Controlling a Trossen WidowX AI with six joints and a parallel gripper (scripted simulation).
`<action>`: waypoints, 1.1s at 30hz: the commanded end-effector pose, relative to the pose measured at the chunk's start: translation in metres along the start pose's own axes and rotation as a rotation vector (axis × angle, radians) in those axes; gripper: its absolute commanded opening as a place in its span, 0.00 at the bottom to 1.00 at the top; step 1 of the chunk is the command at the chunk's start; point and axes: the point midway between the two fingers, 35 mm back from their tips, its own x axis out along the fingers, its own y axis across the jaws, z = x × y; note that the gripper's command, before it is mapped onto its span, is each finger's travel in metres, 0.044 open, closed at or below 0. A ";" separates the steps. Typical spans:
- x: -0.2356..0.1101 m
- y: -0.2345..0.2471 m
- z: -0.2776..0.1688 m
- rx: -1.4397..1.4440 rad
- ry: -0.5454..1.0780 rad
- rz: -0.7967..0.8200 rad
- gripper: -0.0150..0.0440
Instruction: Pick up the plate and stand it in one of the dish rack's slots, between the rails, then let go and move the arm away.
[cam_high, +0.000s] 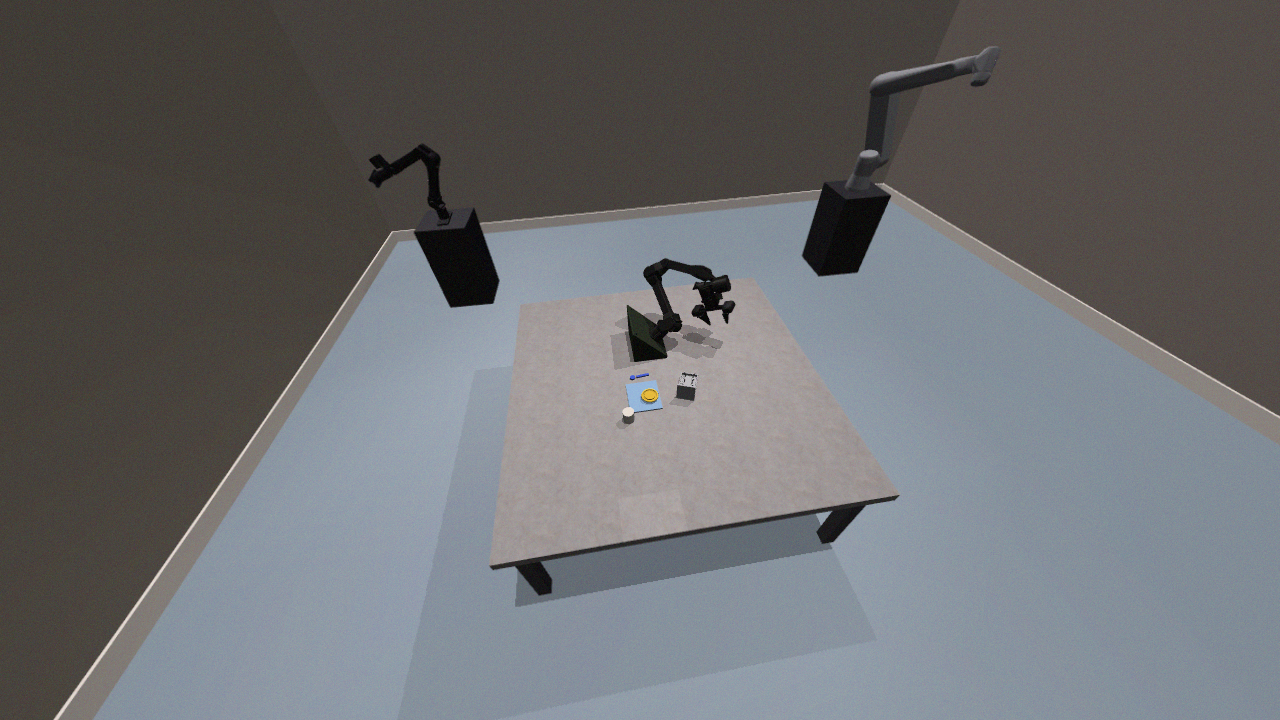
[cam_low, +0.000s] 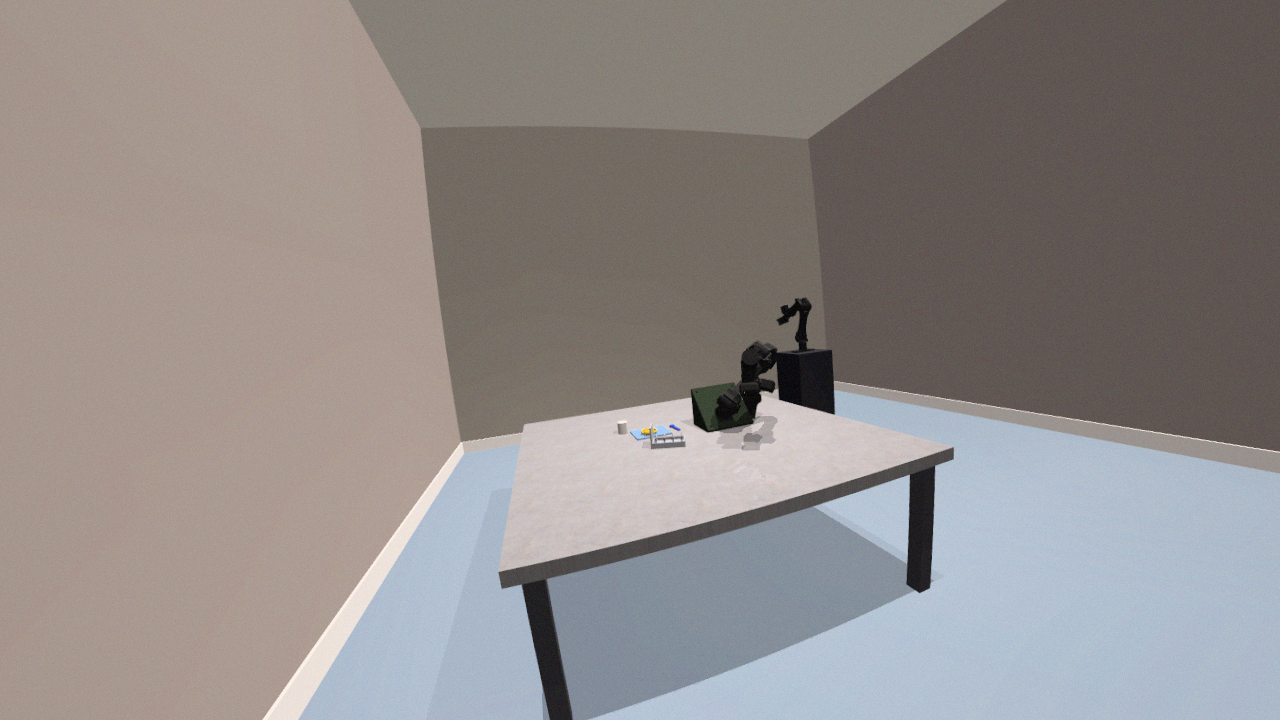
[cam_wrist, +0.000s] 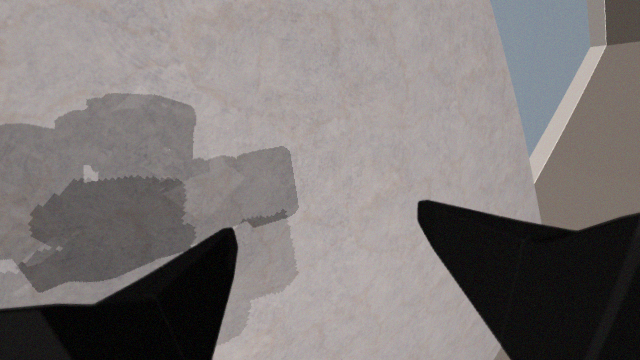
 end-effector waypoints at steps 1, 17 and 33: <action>0.000 0.000 0.000 0.002 0.002 0.001 0.93; 0.010 -0.046 -0.056 0.200 0.274 0.057 0.93; 0.010 -0.083 -0.140 0.644 0.493 0.148 0.93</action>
